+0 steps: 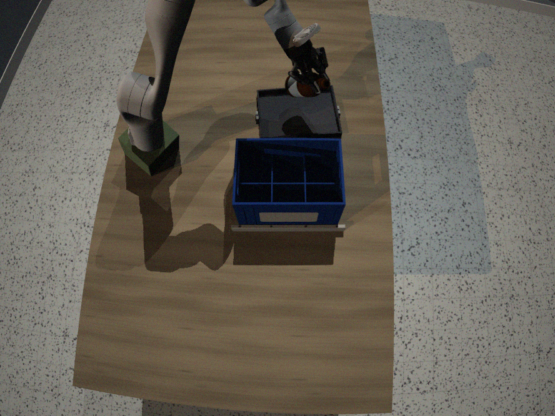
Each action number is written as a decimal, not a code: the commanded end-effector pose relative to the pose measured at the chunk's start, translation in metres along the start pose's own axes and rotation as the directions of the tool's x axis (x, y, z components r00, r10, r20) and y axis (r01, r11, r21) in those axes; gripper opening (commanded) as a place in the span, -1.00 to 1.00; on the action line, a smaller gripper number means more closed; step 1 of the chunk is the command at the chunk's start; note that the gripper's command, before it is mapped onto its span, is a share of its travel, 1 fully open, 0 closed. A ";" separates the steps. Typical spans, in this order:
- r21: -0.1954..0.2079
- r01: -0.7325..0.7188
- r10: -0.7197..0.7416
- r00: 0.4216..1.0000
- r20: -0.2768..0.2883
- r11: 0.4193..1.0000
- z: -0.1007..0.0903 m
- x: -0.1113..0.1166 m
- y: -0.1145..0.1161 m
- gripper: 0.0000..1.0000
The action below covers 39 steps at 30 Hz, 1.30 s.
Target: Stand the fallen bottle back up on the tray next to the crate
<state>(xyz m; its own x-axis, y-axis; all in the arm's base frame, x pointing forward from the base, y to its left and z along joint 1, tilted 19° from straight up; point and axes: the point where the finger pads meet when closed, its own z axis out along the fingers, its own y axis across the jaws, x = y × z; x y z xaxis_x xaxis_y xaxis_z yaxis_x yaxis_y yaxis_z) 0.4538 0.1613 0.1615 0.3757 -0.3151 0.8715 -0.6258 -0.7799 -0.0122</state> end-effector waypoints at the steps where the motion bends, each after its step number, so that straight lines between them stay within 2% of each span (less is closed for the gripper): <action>1: -0.004 0.008 -0.008 0.999 -0.034 1.000 0.001 0.001 0.002 -1.00; 10: -0.004 0.008 -0.008 0.995 -0.097 1.000 0.000 0.001 0.002 -1.00; 20: 0.000 0.006 -0.006 0.991 -0.137 1.000 0.000 0.002 0.001 -1.00; 39: 0.004 0.003 -0.002 0.989 -0.145 1.000 -0.002 0.003 0.000 -1.00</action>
<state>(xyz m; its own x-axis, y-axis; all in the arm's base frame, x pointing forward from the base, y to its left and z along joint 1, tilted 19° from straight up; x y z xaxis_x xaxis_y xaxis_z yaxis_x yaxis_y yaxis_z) 0.4532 0.1630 0.1619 0.2822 -0.2395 0.9290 -0.6220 -0.7829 -0.0129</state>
